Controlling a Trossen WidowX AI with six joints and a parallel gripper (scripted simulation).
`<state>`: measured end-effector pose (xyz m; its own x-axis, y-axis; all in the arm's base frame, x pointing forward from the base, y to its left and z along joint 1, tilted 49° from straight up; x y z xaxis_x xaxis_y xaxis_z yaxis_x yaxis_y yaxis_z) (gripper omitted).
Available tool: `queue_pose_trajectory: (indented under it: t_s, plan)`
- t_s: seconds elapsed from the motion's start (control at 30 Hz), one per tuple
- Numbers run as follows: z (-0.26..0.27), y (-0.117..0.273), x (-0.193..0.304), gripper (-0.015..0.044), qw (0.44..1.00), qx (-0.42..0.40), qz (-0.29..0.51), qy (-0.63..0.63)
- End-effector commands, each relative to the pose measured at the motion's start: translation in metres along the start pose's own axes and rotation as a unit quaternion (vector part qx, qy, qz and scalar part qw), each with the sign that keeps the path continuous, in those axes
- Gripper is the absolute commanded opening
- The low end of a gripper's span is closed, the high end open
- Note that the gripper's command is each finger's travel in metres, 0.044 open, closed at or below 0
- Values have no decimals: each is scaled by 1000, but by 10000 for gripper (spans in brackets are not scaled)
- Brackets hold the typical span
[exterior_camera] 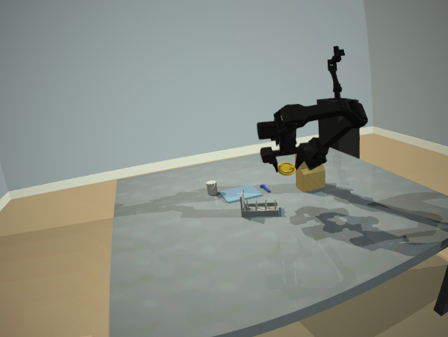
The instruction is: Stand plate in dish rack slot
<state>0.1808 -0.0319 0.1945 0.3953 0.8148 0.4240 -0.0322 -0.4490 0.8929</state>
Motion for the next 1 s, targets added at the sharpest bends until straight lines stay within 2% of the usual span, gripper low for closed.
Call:
queue_pose_trajectory:
  t_s: [0.0, 0.47, 0.97]
  plan:
    - [-2, -11, 1, 0, 999, -1, -47, 23]
    - [-3, -39, 7, 0, 978, -33, -177, 108]
    - [-5, -62, 17, 0, 930, -102, -292, 198]
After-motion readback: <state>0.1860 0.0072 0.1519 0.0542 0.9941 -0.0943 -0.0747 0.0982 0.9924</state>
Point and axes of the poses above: the point midway between the two fingers, 35 mm back from their tips, its own y axis back along the fingers, its own z axis across the jaws, x = y × z, the point moved 7 cm from there along y, back along the fingers, and after that the axes turned 2 degrees about -y, right-handed, at the moved point
